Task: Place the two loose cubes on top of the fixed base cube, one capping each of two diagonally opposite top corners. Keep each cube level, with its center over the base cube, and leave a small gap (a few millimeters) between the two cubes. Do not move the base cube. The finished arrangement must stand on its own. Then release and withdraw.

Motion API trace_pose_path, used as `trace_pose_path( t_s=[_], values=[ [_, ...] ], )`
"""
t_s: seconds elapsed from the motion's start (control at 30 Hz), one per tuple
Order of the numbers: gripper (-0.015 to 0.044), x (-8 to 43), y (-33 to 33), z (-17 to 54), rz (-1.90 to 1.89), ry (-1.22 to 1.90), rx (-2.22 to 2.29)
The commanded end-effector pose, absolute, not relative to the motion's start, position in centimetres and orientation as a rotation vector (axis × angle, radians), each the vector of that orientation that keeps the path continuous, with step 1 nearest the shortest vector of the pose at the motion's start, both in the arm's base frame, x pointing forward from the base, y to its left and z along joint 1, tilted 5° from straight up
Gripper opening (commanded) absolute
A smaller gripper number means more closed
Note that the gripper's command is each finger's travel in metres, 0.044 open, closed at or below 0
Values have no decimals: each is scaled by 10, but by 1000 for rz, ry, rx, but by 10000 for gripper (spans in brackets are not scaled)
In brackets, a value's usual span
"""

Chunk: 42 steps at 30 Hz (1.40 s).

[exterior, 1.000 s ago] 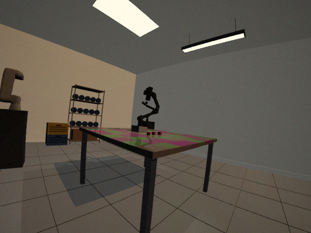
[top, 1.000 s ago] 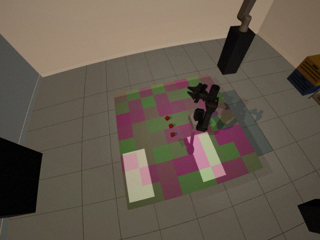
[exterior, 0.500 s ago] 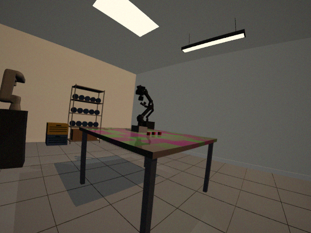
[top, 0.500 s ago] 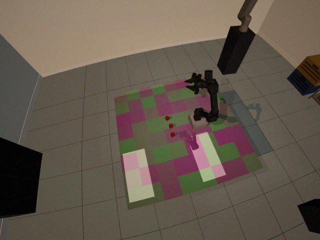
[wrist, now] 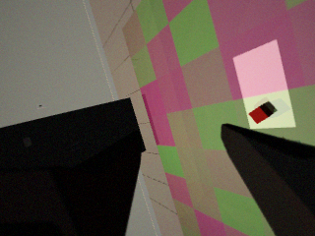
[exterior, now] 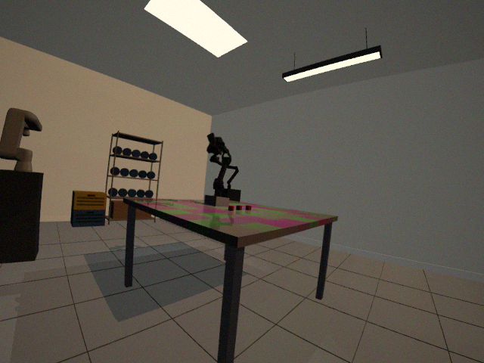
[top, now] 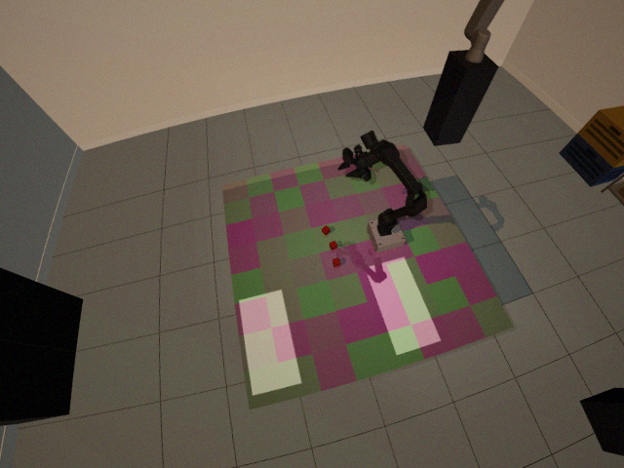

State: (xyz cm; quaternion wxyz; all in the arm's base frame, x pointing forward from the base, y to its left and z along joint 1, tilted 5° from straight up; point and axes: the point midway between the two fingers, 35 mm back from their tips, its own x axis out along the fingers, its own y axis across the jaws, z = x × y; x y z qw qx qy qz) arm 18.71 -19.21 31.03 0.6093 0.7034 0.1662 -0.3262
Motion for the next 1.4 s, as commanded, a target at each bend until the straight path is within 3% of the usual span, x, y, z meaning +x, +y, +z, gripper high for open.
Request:
trace_pose_path(
  t_s=[0.0,0.77,1.1,1.37],
  values=[
    [265,213,-194,275,-770,561,1571],
    [265,302,-110,85,-751,1418,905],
    [265,304,-102,72,-743,1460,846],
    [265,303,-97,12,-743,1460,847]
  ],
)
